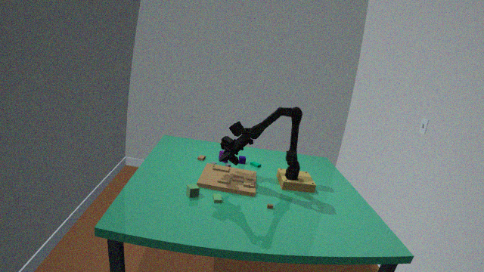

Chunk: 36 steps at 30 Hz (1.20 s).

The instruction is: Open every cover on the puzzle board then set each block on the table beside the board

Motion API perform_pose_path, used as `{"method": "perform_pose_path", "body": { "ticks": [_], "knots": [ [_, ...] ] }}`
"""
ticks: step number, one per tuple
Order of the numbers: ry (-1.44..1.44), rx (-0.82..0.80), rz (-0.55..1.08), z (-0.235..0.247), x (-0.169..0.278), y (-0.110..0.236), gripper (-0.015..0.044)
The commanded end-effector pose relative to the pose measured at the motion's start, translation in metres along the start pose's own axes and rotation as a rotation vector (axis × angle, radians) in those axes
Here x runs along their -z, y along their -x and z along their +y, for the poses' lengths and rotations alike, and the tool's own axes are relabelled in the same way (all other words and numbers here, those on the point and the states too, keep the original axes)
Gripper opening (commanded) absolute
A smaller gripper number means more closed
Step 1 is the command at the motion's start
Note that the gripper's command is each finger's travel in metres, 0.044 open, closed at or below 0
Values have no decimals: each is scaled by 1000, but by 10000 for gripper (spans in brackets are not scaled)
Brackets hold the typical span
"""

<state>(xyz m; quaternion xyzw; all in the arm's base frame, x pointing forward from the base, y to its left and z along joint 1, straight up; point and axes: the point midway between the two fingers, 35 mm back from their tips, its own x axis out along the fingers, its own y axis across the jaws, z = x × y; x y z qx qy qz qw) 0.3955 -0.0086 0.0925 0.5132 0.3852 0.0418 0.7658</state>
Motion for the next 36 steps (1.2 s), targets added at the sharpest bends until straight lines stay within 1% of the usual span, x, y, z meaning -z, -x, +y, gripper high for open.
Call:
{"method": "perform_pose_path", "body": {
  "ticks": [1, 6, 11, 16, 21, 23, 36],
  "knots": [
    [33, 111, 43, -1, 9, -13, 0],
    [107, 292, 123, -3, 28, -25, 0],
    [213, 477, 218, -4, 49, -29, 0],
    [348, 662, 326, -2, 71, -23, 0],
    [503, 835, 441, 3, 90, -9, 0],
    [526, 858, 458, 3, 92, -6, 0],
    [526, 858, 458, 3, 92, -6, 0]
  ]
}}
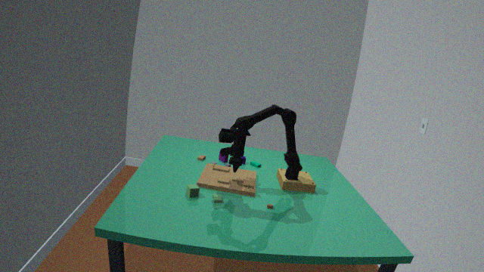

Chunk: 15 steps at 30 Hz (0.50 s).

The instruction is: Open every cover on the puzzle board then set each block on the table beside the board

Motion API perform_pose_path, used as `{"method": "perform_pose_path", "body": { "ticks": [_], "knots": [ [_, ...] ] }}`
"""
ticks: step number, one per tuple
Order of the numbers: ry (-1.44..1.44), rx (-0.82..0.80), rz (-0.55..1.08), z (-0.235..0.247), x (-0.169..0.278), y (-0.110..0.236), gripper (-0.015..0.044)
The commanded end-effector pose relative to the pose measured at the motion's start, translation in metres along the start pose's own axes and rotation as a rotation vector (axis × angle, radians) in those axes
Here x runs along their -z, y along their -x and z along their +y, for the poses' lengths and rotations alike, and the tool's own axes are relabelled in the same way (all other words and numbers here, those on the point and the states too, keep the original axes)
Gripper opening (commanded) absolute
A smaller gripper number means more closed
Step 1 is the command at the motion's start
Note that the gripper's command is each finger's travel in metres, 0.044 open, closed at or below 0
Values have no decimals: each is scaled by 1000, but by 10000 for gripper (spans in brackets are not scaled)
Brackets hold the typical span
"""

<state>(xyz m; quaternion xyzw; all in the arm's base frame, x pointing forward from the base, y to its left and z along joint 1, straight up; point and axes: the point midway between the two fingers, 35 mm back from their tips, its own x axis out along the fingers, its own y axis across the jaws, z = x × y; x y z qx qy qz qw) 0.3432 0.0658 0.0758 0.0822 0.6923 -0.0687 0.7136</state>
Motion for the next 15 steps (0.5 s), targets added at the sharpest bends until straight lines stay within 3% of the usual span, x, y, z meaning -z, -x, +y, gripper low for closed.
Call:
{"method": "perform_pose_path", "body": {
  "ticks": [1, 15],
  "knots": [
    [4, 4, 1, -1, 0, 0, 0],
    [4, 4, 1, 0, 0, -5, 0]
  ]
}}
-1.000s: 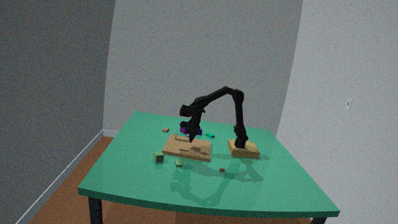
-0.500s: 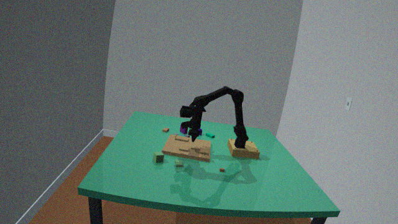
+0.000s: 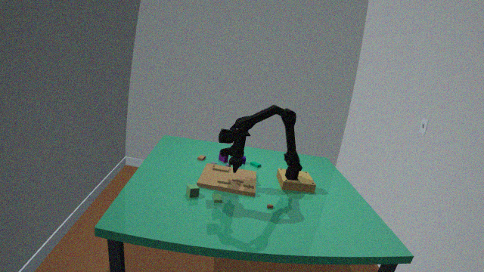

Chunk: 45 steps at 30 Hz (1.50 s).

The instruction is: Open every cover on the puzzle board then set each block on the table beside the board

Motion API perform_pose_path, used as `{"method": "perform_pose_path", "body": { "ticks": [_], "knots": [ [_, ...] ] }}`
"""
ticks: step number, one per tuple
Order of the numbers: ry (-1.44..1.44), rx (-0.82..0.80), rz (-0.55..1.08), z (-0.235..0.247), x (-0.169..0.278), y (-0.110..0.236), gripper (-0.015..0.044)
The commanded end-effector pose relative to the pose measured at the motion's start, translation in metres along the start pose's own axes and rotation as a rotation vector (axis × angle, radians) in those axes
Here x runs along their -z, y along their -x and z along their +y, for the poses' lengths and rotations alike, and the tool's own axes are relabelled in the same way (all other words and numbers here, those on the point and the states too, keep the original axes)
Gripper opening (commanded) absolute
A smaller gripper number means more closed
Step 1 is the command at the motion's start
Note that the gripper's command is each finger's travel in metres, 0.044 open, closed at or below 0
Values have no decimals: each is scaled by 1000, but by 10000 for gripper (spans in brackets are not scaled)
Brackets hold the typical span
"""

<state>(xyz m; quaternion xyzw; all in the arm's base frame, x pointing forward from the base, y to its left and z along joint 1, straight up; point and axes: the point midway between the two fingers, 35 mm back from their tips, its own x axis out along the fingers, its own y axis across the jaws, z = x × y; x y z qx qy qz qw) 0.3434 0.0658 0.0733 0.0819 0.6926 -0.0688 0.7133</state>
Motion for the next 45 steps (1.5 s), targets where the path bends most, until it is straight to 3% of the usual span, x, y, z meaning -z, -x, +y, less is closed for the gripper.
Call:
{"method": "perform_pose_path", "body": {
  "ticks": [1, 45],
  "knots": [
    [4, 3, 0, 0, 0, -4, 0],
    [4, 3, 1, -1, 0, -48, 0]
  ]
}}
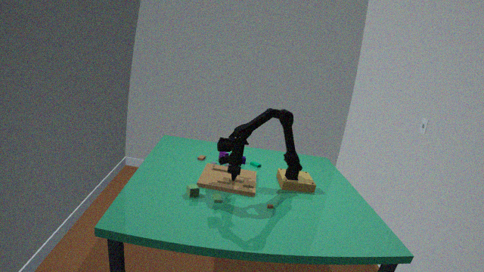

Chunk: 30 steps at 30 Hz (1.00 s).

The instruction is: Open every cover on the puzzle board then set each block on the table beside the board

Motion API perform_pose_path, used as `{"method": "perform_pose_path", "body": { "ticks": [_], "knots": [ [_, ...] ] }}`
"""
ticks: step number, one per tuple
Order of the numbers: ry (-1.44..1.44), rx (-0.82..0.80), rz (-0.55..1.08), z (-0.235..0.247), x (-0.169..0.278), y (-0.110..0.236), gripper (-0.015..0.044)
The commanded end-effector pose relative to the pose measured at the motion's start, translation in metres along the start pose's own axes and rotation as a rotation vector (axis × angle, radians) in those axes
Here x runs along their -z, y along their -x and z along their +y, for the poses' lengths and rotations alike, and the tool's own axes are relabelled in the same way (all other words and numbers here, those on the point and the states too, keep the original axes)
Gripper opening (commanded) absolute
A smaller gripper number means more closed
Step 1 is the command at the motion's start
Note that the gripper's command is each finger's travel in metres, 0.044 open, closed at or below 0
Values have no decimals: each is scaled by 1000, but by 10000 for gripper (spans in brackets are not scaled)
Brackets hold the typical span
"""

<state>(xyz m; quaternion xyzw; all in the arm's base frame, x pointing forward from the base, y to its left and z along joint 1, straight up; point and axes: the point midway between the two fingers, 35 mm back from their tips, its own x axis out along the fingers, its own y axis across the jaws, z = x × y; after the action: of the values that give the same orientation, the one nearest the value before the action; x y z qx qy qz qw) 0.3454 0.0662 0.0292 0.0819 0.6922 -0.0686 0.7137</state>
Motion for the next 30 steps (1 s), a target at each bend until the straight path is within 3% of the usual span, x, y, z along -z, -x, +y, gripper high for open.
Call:
{"method": "perform_pose_path", "body": {
  "ticks": [1, 30],
  "knots": [
    [4, 4, 2, -1, 1, -5, 0],
    [4, 4, 0, 1, -19, -9, 0]
  ]
}}
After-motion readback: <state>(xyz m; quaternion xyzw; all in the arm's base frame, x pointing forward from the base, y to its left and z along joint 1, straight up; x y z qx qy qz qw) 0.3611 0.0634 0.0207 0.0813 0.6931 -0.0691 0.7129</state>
